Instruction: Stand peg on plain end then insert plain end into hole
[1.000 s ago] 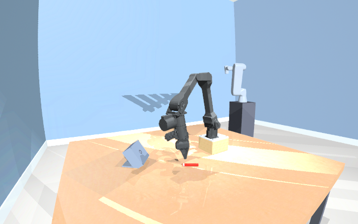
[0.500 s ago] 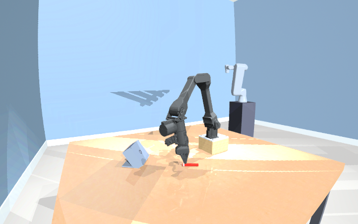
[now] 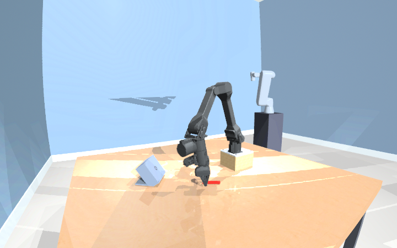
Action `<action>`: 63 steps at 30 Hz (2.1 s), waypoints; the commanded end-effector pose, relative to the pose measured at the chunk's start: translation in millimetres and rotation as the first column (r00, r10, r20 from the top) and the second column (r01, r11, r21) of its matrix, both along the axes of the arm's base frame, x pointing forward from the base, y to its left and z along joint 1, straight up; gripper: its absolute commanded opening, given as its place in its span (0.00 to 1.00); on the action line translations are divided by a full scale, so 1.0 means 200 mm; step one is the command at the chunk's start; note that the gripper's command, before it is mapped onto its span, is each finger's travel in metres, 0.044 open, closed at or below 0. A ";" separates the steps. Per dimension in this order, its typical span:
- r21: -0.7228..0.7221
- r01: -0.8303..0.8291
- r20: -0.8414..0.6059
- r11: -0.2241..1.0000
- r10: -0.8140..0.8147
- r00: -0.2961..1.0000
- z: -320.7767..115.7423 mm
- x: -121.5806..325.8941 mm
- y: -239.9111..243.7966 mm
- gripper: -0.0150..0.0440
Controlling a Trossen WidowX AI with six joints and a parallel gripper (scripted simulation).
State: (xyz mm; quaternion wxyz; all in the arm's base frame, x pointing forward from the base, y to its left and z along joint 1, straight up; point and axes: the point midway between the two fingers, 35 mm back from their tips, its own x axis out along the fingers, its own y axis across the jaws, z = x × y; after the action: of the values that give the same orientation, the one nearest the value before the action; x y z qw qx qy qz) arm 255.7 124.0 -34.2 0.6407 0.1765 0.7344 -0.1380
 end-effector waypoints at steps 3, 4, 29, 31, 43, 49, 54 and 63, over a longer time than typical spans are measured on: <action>0.000 0.005 -0.011 1.000 -0.005 1.000 -0.03 -0.02 0.00 0.96; 0.000 0.005 -0.011 1.000 -0.005 1.000 -0.03 -0.02 0.00 0.91; 0.000 0.005 -0.011 1.000 -0.005 1.000 -0.03 -0.02 0.00 0.37; 0.000 0.005 -0.011 1.000 -0.005 1.000 -0.03 -0.02 0.00 0.35; -0.024 0.002 0.036 1.000 -0.001 0.999 -0.02 -0.02 0.00 0.34; -0.047 0.005 0.083 0.999 -0.001 0.997 0.00 -0.03 0.00 0.34; -0.065 0.008 0.121 0.998 0.000 0.993 0.02 -0.04 0.01 0.34; -0.098 0.015 0.190 0.995 0.004 0.982 0.04 -0.06 0.02 0.34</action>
State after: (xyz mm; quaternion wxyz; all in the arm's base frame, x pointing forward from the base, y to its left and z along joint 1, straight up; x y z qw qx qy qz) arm 245.9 128.2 -27.2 0.7084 0.1605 0.6698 -0.1542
